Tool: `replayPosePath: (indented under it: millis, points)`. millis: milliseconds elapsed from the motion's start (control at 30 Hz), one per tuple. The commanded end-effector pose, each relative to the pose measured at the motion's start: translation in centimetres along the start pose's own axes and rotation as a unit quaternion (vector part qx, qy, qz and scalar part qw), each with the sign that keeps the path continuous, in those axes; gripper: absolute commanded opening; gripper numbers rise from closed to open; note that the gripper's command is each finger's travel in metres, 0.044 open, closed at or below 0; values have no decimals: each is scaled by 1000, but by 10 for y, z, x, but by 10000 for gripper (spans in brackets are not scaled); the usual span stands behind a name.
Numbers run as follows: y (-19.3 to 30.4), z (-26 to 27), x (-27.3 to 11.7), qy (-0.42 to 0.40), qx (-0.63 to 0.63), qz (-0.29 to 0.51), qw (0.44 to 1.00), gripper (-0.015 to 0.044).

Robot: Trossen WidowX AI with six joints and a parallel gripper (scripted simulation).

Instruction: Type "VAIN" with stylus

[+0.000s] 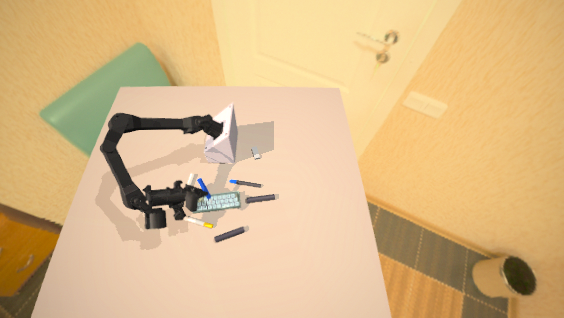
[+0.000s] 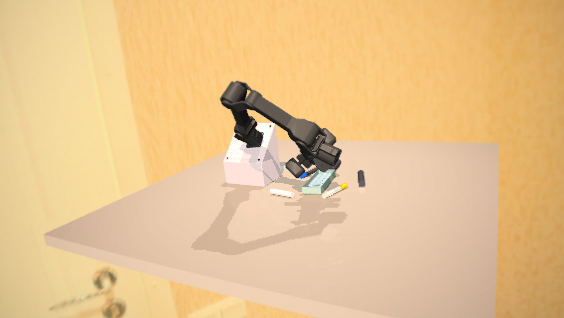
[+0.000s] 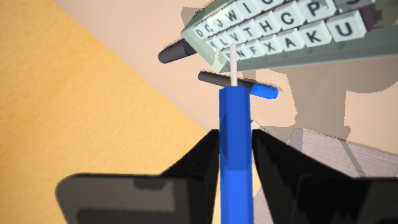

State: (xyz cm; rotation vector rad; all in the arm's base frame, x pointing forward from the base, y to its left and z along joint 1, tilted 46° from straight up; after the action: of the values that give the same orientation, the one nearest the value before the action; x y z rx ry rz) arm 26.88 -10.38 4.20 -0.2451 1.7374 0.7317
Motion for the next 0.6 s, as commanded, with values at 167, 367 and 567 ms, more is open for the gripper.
replayPosePath:
  millis: [167,367,567]
  points:
    - [9,28,17,44,125,23,991,0]
    - [16,44,29,76,202,28,976,0]
    - [23,58,41,108,276,27,955,0]
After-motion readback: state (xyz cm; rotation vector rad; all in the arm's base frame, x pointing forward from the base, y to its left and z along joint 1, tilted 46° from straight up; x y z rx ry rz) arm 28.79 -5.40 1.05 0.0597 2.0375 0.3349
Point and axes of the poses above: the point midway between the two fingers, 35 mm back from their tips, its own x axis out along the fingers, its own z axis across the jaws, y = z × x, the point moved 3 cm from there along -x, back along the fingers, and after that the axes turned 14 degrees about x, right-handed, at the moved point
